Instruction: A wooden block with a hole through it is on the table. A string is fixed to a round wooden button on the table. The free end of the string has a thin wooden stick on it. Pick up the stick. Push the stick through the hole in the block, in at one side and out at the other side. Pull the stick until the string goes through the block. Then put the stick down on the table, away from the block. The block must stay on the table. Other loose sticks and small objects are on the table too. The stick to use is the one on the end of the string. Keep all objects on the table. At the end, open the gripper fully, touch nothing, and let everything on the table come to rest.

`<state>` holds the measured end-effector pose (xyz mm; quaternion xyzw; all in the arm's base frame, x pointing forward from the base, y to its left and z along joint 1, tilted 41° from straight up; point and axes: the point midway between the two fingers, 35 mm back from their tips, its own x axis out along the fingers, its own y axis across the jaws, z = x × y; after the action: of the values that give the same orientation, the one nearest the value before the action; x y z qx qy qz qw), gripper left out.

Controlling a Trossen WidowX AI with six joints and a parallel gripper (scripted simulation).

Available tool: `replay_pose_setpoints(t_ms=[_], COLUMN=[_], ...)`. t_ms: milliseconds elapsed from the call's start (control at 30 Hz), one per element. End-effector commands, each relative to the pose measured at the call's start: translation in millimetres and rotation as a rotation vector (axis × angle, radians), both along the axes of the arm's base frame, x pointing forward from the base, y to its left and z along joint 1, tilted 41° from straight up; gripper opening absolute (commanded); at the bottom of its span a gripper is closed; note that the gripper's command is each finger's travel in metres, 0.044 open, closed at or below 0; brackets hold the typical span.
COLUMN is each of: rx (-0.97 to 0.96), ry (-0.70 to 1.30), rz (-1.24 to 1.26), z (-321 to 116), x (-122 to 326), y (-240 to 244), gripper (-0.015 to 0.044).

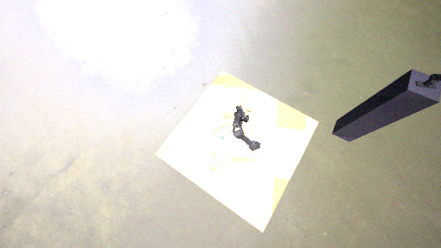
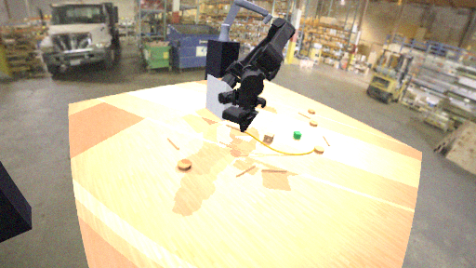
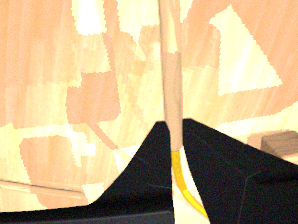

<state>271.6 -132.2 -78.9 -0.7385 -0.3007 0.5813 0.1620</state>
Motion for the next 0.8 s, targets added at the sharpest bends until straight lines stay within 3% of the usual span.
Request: replay_pose_setpoints(t_ms=[0, 233, 767], rx=[0.001, -0.003, -0.087], ry=[0.001, -0.015, -0.38], rz=[0.0, 0.019, 0.457], z=[-0.2, 0.1, 2.5], x=[-0.3, 0.6, 14.6], y=[0.2, 0.0, -2.1], gripper=[0.0, 0.0, 0.0])
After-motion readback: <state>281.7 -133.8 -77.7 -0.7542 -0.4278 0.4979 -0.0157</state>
